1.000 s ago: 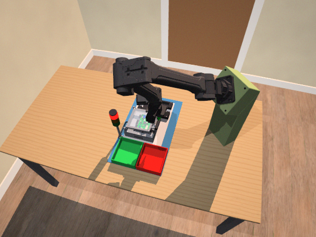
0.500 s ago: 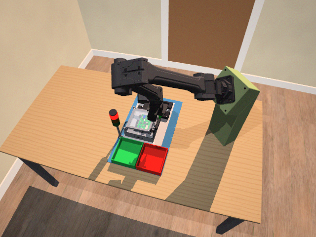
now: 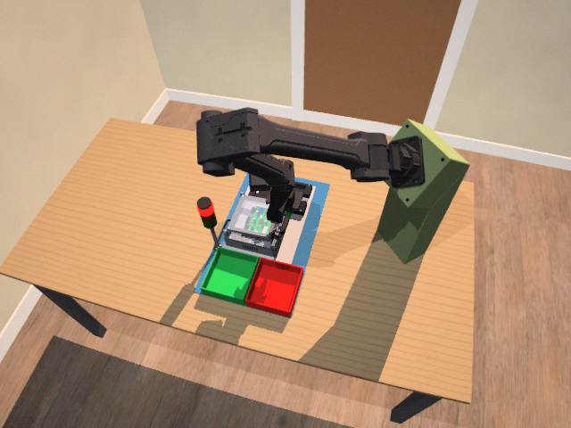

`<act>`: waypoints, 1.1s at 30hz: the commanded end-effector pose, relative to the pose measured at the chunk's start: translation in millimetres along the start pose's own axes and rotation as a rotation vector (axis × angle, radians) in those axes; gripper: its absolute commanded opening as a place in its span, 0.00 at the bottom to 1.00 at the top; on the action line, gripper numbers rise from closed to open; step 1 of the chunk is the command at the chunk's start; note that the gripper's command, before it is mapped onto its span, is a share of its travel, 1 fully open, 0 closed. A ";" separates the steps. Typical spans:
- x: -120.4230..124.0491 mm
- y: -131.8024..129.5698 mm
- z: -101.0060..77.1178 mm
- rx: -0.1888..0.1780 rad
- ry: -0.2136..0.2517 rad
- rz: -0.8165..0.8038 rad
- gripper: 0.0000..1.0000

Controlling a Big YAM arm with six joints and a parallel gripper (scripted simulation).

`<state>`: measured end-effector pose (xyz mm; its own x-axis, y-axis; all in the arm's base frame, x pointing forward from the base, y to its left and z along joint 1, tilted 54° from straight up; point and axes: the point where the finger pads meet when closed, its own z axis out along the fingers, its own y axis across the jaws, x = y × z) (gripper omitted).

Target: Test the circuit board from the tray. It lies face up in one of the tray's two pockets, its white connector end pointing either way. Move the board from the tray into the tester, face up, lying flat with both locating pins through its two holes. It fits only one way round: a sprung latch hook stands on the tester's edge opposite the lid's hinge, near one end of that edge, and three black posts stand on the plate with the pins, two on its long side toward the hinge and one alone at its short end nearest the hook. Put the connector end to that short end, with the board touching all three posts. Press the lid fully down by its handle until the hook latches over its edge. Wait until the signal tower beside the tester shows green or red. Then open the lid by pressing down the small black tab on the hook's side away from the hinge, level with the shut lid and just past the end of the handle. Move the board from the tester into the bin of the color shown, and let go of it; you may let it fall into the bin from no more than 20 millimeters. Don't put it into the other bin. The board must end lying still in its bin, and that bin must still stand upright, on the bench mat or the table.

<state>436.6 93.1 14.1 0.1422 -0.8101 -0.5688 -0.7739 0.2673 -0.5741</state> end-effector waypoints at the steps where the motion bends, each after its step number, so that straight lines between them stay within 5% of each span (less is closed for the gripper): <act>1: 2.2 -0.2 4.1 0.006 0.000 0.011 0.26; 33: 0.1 3.3 9.4 -0.001 -0.004 0.006 0.26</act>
<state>440.9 95.2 11.1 0.1410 -0.8097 -0.5697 -0.7720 0.2703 -0.5753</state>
